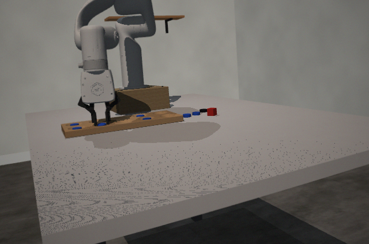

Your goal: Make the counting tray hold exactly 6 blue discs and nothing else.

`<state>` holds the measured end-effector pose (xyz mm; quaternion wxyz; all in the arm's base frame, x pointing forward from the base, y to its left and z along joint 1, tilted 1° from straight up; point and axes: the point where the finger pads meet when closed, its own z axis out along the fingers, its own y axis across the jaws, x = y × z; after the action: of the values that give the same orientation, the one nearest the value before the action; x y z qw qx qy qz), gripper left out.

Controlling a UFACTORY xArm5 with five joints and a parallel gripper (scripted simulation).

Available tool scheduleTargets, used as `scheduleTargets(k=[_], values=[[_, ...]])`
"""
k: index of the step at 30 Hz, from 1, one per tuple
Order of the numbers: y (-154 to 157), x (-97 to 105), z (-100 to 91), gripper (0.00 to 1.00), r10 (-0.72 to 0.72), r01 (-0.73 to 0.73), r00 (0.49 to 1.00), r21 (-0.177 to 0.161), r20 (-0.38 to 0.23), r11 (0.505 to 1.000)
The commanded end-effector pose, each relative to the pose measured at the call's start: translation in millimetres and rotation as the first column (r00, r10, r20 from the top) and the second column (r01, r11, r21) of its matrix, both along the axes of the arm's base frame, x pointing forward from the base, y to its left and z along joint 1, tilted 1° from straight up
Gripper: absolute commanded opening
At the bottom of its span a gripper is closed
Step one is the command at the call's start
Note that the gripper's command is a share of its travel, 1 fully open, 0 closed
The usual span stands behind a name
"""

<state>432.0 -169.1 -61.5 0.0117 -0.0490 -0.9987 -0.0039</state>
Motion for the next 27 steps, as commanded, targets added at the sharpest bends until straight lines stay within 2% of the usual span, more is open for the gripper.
scheduleTargets(k=[1, 3, 5, 8, 10, 11, 12, 27], values=[[-1.3, 3.3, 20.3, 0.33, 0.000, 0.000, 1.000, -0.002, 0.006, 1.000], [-1.4, 3.4, 48.0, 0.33, 0.000, 0.000, 1.000, -0.002, 0.006, 1.000], [-1.4, 3.4, 48.0, 0.33, 0.000, 0.000, 1.000, -0.002, 0.006, 1.000], [-1.8, 4.5, 88.9, 0.33, 0.000, 0.000, 1.000, -0.002, 0.006, 1.000], [-1.7, 4.2, 99.1, 0.33, 0.000, 0.000, 1.000, -0.002, 0.006, 1.000], [-1.7, 4.2, 99.6, 0.33, 0.000, 0.000, 1.000, -0.002, 0.006, 1.000], [-1.7, 4.2, 99.6, 0.47, 0.000, 0.000, 1.000, -0.002, 0.006, 1.000], [-1.7, 4.2, 99.6, 0.47, 0.000, 0.000, 1.000, -0.002, 0.006, 1.000]])
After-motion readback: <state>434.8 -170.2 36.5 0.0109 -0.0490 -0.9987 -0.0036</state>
